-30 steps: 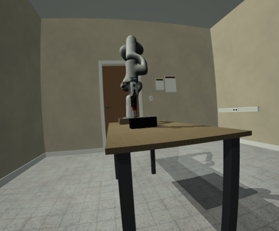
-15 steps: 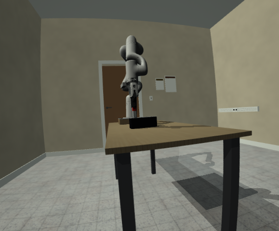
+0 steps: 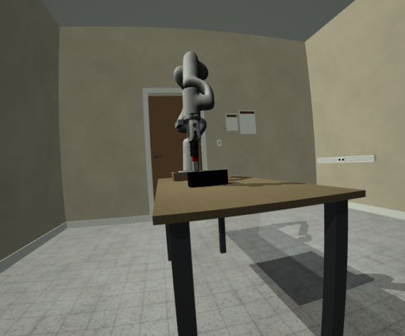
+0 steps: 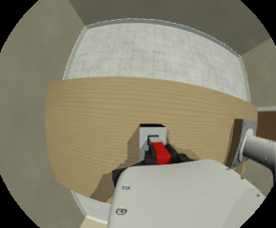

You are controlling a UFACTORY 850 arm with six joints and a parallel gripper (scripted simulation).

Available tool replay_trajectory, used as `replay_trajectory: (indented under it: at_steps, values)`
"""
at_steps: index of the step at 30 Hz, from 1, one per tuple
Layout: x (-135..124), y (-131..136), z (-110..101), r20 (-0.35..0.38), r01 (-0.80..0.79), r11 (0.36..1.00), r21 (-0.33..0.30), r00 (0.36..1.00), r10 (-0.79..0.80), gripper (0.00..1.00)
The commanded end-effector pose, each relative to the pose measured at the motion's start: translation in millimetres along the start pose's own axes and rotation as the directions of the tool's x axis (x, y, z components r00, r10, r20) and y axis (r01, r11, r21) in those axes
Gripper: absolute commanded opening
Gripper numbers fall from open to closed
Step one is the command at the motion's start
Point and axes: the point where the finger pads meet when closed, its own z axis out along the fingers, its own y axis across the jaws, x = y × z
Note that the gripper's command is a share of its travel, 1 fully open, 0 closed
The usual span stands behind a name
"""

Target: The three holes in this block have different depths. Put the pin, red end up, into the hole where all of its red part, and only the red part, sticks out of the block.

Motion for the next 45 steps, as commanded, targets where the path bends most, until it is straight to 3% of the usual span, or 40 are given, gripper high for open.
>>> replay_trajectory:
  at_steps: [1, 45]
  values:
    - [0.2, -0.9, -0.9, 0.0, 0.0, 1.0, 0.002, 1.0, 0.0, 0.0]
    - [0.4, -1.6, 7.0, 0.0, 0.0, 1.0, 0.002, 1.0, 0.0, 0.0]
